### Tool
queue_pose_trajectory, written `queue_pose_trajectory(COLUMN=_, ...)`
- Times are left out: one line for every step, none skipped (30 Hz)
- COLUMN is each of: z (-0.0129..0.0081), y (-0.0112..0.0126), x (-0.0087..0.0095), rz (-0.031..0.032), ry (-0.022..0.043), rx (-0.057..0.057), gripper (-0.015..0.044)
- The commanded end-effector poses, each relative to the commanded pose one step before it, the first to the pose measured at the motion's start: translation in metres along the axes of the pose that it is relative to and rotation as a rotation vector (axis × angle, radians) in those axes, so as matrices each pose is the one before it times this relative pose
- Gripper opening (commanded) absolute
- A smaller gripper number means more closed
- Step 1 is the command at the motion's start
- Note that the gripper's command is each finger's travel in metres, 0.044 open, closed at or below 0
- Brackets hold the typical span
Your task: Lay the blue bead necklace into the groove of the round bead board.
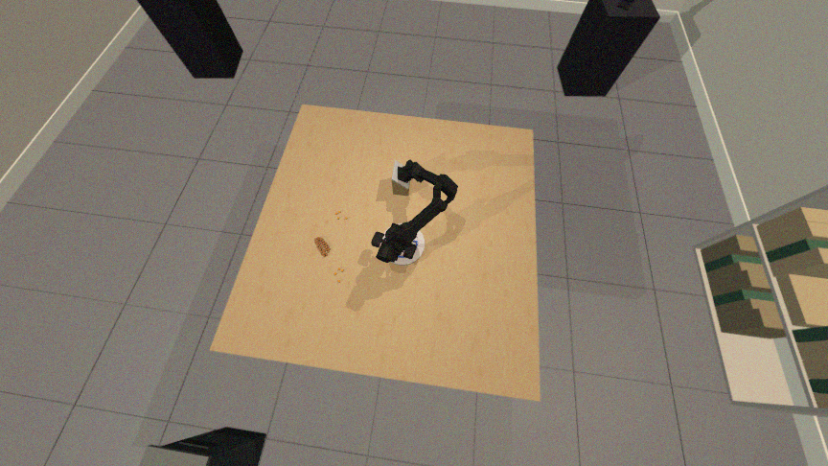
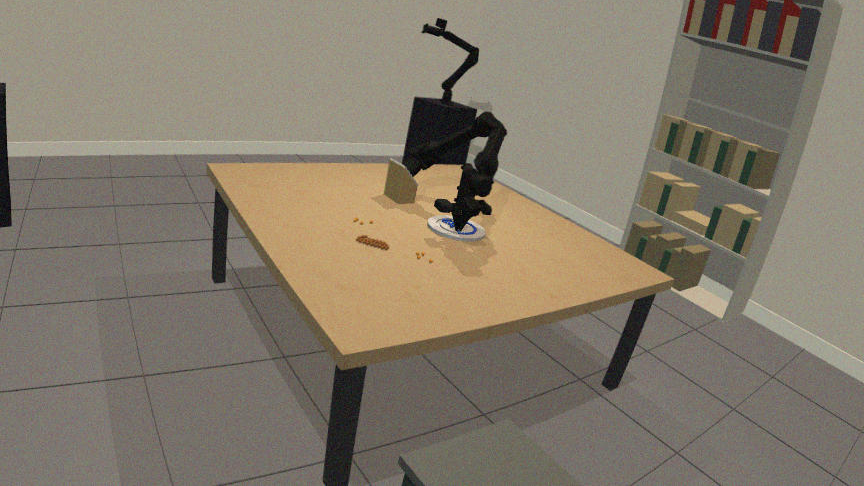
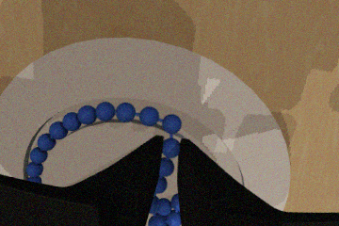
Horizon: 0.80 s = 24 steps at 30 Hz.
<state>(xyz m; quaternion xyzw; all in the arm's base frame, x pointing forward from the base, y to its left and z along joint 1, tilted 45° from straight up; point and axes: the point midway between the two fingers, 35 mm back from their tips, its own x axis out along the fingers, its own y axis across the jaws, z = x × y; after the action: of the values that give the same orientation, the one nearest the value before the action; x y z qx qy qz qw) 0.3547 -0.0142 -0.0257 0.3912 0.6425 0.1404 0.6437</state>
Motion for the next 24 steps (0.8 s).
queue_pose_trajectory(z=0.00027, y=0.00011, x=-0.00028, rz=-0.00013, ry=-0.00057, rx=-0.0007, gripper=0.0000)
queue_pose_trajectory(z=0.00000, y=0.00000, x=0.00000, rz=0.00000, ry=0.00000, rx=0.0000, gripper=0.0000)
queue_pose_trajectory(z=0.00000, y=0.00000, x=0.00000, rz=0.00000, ry=0.00000, rx=0.0000, gripper=0.0000)
queue_pose_trajectory(z=0.00000, y=0.00000, x=0.00000, rz=0.00000, ry=0.00000, rx=0.0000, gripper=0.0000)
queue_pose_trajectory(z=0.00000, y=0.00000, x=0.00000, rz=0.00000, ry=0.00000, rx=0.0000, gripper=0.0000)
queue_pose_trajectory(z=0.00000, y=0.00000, x=0.00000, rz=0.00000, ry=0.00000, rx=0.0000, gripper=0.0000)
queue_pose_trajectory(z=0.00000, y=0.00000, x=0.00000, rz=0.00000, ry=0.00000, rx=0.0000, gripper=0.0000)
queue_pose_trajectory(z=0.00000, y=0.00000, x=0.00000, rz=0.00000, ry=0.00000, rx=0.0000, gripper=0.0000)
queue_pose_trajectory(z=0.00000, y=0.00000, x=0.00000, rz=0.00000, ry=0.00000, rx=0.0000, gripper=0.0000)
queue_pose_trajectory(z=0.00000, y=0.00000, x=0.00000, rz=0.00000, ry=0.00000, rx=0.0000, gripper=0.0000)
queue_pose_trajectory(z=0.00000, y=0.00000, x=0.00000, rz=0.00000, ry=0.00000, rx=0.0000, gripper=0.0000)
queue_pose_trajectory(z=0.00000, y=0.00000, x=0.00000, rz=0.00000, ry=0.00000, rx=0.0000, gripper=0.0000)
queue_pose_trajectory(z=0.00000, y=0.00000, x=0.00000, rz=0.00000, ry=0.00000, rx=0.0000, gripper=0.0000)
queue_pose_trajectory(z=0.00000, y=0.00000, x=0.00000, rz=0.00000, ry=0.00000, rx=0.0000, gripper=0.0000)
queue_pose_trajectory(z=0.00000, y=0.00000, x=0.00000, rz=0.00000, ry=0.00000, rx=0.0000, gripper=0.0000)
queue_pose_trajectory(z=0.00000, y=0.00000, x=0.00000, rz=0.00000, ry=0.00000, rx=0.0000, gripper=0.0000)
queue_pose_trajectory(z=0.00000, y=0.00000, x=0.00000, rz=0.00000, ry=0.00000, rx=0.0000, gripper=0.0000)
queue_pose_trajectory(z=0.00000, y=0.00000, x=0.00000, rz=0.00000, ry=0.00000, rx=0.0000, gripper=0.0000)
queue_pose_trajectory(z=0.00000, y=0.00000, x=0.00000, rz=0.00000, ry=0.00000, rx=0.0000, gripper=0.0000)
queue_pose_trajectory(z=0.00000, y=0.00000, x=0.00000, rz=0.00000, ry=0.00000, rx=0.0000, gripper=0.0000)
queue_pose_trajectory(z=-0.00009, y=-0.00002, x=-0.00046, rz=0.00020, ry=0.00016, rx=0.0004, gripper=0.0000)
queue_pose_trajectory(z=-0.00028, y=-0.00006, x=-0.00138, rz=0.00061, ry=0.00049, rx=0.0013, gripper=0.0000)
queue_pose_trajectory(z=-0.00043, y=-0.00009, x=-0.00206, rz=0.00093, ry=0.00073, rx=0.0019, gripper=0.0000)
queue_pose_trajectory(z=-0.00029, y=-0.00005, x=-0.00138, rz=0.00064, ry=0.00048, rx=0.0013, gripper=0.0000)
